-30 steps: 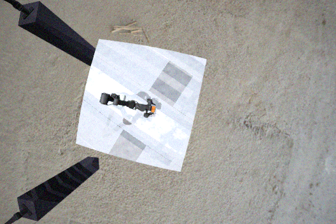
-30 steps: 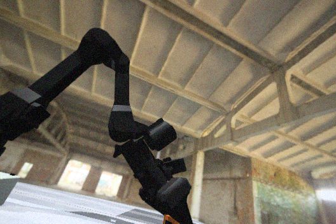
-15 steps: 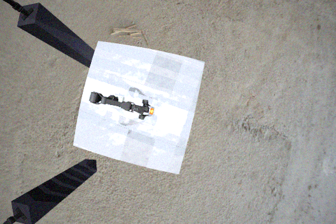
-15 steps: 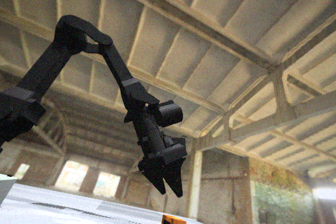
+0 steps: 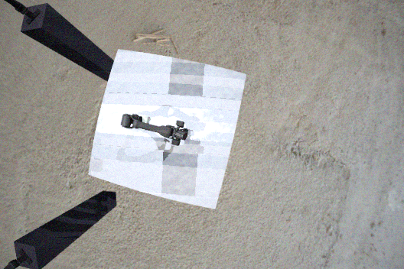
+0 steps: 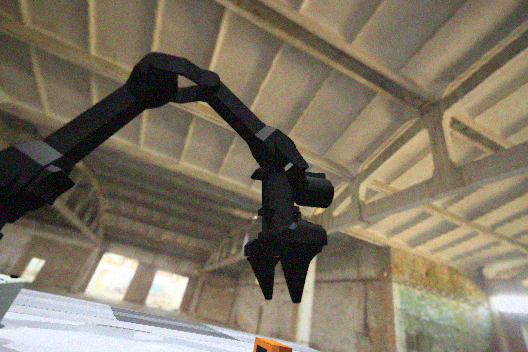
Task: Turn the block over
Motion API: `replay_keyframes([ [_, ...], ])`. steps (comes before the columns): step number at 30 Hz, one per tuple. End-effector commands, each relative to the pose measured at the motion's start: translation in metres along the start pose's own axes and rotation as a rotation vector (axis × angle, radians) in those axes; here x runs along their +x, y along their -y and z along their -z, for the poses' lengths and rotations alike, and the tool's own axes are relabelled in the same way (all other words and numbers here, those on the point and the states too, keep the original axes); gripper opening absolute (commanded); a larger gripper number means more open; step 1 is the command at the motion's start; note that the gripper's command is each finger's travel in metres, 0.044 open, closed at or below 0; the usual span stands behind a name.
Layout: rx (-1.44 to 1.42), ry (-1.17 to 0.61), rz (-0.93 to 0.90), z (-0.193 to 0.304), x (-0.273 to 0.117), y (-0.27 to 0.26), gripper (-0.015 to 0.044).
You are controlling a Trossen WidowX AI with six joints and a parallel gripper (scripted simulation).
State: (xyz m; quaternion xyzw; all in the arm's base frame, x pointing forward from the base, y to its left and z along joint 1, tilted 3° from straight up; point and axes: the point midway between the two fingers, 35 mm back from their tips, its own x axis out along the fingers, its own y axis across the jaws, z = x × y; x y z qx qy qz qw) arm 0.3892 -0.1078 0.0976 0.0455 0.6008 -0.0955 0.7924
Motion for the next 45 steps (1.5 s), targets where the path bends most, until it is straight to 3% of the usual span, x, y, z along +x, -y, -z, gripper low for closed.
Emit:
replay_keyframes([
  [1, 0.004, -0.115, 0.006, -0.005, -0.006, 0.0, 0.044],
  [6, 0.002, -0.223, 0.009, -0.007, -0.014, 0.0, 0.044],
  [10, 0.002, -0.223, 0.009, -0.006, -0.012, 0.0, 0.044],
  [14, 0.002, -0.223, 0.009, 0.0, 0.019, 0.0, 0.044],
  [45, 0.002, -0.223, 0.009, 0.012, 0.066, 0.001, 0.044],
])
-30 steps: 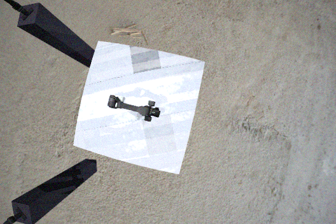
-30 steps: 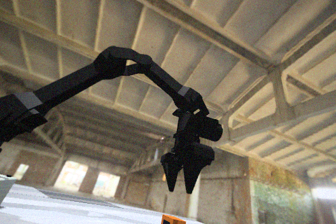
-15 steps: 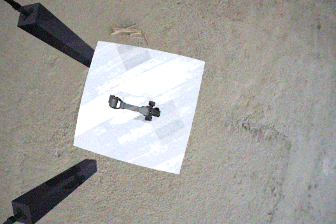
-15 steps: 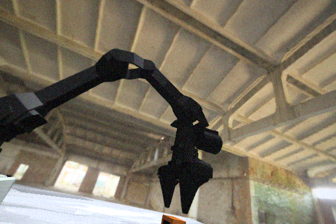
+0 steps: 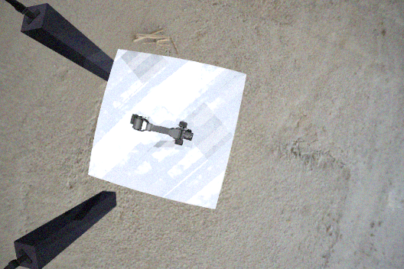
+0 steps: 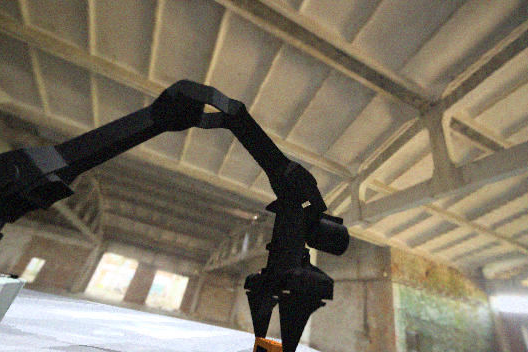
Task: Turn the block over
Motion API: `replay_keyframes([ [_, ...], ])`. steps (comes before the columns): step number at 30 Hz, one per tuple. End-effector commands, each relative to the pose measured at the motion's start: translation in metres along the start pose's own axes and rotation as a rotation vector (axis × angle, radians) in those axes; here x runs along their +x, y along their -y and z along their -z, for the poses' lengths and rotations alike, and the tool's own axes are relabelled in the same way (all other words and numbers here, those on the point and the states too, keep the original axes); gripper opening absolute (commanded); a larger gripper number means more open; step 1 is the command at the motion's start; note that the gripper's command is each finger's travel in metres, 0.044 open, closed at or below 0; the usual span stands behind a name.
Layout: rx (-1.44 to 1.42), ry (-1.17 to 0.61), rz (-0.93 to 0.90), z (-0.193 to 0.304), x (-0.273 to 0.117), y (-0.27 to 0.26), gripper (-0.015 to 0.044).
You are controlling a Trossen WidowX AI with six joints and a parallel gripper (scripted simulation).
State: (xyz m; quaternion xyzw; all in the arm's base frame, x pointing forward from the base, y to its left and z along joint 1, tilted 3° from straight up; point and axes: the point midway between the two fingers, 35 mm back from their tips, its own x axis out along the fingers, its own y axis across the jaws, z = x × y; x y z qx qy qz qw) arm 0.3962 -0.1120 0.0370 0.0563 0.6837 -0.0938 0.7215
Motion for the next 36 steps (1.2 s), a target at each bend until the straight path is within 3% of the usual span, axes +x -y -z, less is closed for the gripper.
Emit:
replay_keyframes([
  [1, -0.003, -0.004, 0.004, 0.001, 0.007, 0.001, 0.044],
  [2, -0.003, -0.004, 0.004, 0.001, 0.007, 0.001, 0.044],
  [8, -0.003, -0.004, 0.004, 0.001, 0.007, 0.001, 0.0282],
  [29, -0.003, -0.004, 0.004, 0.001, 0.007, 0.001, 0.0143],
  [34, -0.003, -0.004, 0.004, 0.001, -0.018, 0.0, 0.0011],
  [36, -0.003, -0.004, 0.004, 0.001, -0.023, 0.0, 0.0],
])
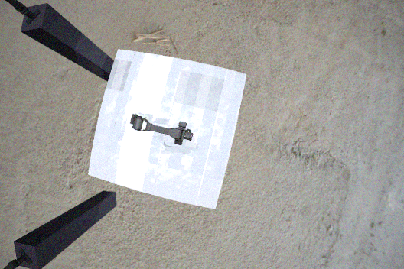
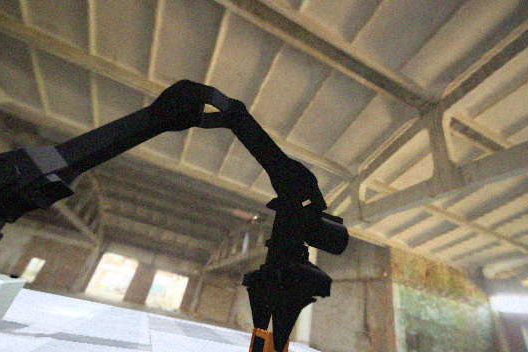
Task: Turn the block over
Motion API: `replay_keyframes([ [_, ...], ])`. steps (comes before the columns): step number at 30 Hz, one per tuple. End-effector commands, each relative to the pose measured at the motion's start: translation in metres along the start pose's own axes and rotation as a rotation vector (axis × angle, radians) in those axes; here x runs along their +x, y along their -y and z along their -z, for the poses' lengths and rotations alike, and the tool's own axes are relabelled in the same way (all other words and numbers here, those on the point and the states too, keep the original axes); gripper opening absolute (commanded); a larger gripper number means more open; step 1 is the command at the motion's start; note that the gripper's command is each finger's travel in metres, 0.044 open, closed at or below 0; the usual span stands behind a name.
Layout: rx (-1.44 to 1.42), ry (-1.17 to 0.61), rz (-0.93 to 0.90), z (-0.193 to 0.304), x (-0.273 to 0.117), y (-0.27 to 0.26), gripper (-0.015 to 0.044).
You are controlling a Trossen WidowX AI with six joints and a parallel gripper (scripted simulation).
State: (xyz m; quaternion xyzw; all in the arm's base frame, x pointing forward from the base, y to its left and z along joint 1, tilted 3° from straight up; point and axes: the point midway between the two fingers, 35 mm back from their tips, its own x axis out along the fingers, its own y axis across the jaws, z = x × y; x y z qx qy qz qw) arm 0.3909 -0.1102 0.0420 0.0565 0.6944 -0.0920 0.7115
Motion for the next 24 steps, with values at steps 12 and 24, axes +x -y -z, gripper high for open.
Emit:
replay_keyframes([
  [12, 0.001, 0.115, 0.002, -0.007, -0.013, 0.001, 0.0],
  [24, 0.002, 0.281, 0.0, -0.009, -0.006, 0.001, 0.0],
])
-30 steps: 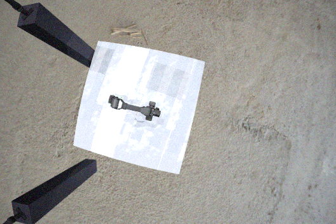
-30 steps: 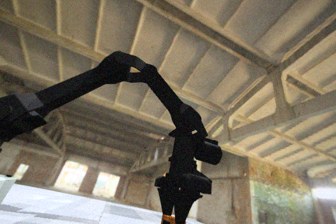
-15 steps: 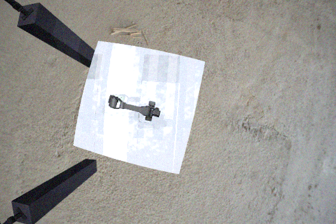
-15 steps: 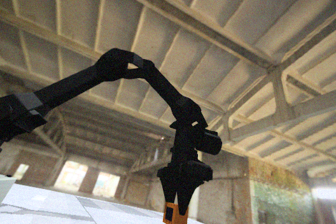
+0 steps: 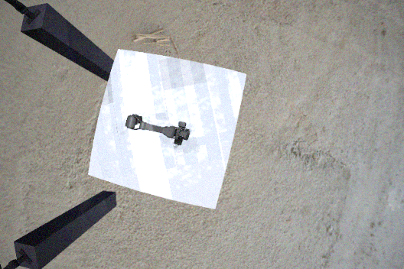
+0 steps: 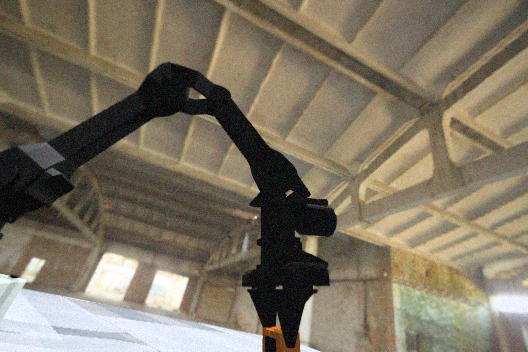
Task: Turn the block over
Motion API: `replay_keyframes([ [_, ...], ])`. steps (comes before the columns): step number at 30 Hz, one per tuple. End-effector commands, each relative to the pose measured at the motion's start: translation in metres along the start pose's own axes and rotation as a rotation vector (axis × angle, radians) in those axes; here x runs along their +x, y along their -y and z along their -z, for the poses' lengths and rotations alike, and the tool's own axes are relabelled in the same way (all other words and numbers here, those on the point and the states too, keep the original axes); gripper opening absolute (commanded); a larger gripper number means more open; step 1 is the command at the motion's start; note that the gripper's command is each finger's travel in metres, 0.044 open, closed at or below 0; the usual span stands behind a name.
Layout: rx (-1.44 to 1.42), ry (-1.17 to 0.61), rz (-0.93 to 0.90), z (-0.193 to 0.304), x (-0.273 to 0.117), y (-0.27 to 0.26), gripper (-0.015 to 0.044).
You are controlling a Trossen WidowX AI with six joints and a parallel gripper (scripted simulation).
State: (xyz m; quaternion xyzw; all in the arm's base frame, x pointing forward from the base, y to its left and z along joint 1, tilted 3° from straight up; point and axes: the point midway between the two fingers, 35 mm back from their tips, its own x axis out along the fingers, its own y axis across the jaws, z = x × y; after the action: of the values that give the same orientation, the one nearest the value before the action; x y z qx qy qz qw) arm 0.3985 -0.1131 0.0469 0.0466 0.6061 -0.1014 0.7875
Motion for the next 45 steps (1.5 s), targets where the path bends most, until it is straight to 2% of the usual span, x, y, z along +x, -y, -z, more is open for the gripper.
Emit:
replay_keyframes([
  [1, -0.004, 0.06, -0.004, -0.001, -0.001, 0.0, 0.0],
  [20, -0.007, 0.322, -0.002, 0.008, -0.003, 0.0, 0.0],
  [26, -0.008, 0.345, -0.002, 0.009, -0.003, 0.0, 0.0],
  [45, -0.001, 0.621, -0.006, 0.002, 0.035, 0.0, 0.0],
])
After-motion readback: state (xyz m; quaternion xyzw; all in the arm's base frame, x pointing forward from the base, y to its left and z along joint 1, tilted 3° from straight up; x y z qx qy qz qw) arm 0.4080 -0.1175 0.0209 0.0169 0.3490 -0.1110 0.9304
